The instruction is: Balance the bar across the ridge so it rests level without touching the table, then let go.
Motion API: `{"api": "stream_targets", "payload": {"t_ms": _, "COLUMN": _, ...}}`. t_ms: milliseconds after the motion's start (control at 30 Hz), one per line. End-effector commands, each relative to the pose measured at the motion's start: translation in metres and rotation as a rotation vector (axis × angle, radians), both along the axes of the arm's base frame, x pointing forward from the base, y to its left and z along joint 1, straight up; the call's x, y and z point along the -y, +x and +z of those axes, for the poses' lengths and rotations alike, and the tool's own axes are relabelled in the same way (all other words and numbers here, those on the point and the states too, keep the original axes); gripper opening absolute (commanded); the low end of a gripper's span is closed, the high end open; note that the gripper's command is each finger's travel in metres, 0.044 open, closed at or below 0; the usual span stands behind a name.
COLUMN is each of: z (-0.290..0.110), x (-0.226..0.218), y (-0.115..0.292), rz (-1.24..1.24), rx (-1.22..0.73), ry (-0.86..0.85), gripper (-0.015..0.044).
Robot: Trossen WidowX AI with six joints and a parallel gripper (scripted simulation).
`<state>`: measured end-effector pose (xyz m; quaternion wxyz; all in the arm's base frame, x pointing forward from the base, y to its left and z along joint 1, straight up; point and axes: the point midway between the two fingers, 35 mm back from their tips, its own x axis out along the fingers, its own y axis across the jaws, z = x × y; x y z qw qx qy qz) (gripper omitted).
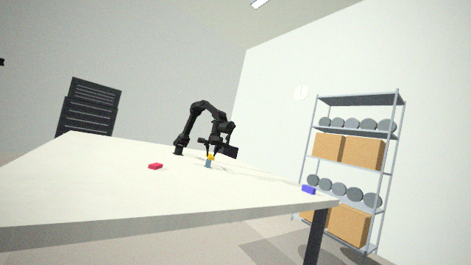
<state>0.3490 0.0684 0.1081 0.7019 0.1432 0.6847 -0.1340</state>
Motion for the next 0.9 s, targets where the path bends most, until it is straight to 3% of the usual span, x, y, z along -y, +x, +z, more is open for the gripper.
{"api": "stream_targets", "payload": {"t_ms": 0, "z": -0.0003, "x": 0.0005, "y": 0.0004, "rz": -0.002, "rx": 0.002, "ry": -0.002, "gripper": 0.0}}
{"api": "stream_targets", "payload": {"t_ms": 867, "z": -0.0024, "x": 0.0004, "y": 0.0004, "rz": -0.002, "rx": 0.002, "ry": -0.002, "gripper": 0.0}}
